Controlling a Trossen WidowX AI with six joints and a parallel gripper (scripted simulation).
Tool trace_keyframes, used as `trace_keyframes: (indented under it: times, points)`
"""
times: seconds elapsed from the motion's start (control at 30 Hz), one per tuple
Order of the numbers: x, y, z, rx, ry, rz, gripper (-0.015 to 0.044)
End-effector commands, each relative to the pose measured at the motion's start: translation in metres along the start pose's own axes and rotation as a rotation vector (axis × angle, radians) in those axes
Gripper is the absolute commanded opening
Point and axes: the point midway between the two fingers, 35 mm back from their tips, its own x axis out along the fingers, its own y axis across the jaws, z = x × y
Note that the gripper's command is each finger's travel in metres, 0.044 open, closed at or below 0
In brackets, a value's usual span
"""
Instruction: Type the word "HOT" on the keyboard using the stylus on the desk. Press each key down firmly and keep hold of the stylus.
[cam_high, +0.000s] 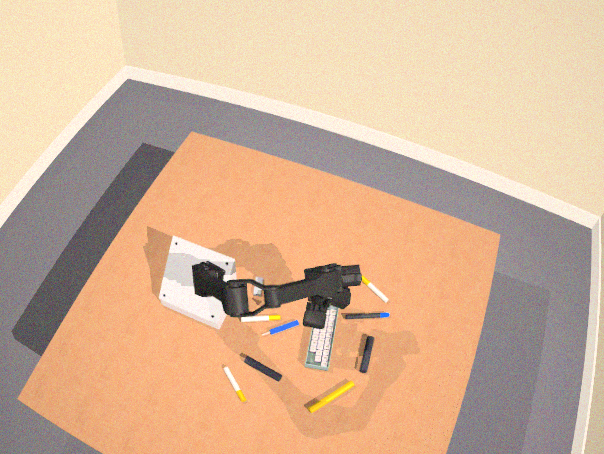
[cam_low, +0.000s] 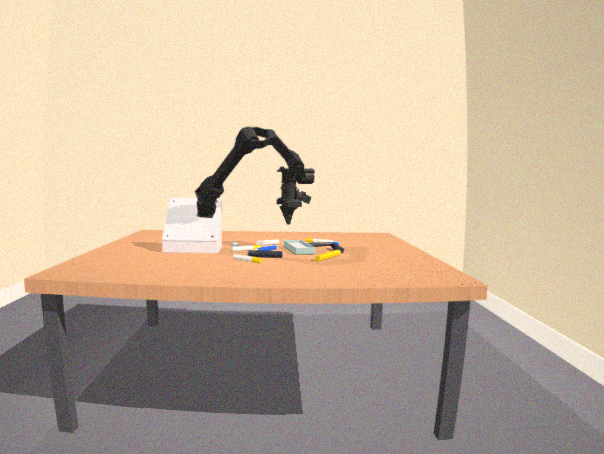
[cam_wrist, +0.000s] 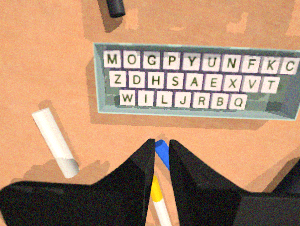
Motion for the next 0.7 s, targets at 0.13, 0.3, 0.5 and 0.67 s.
trace_keyframes:
  times: [0.13, 0.3, 0.5, 0.67]
  points:
    - [0.000, 0.000, 0.000, 0.000, 0.000, 0.000, 0.0000]
    - [0.000, 0.000, 0.000, 0.000, 0.000, 0.000, 0.0000]
    - [0.000, 0.000, 0.000, 0.000, 0.000, 0.000, 0.0026]
    - [0.019, -0.006, -0.034, -0.202, 0.183, -0.070, 0.0150]
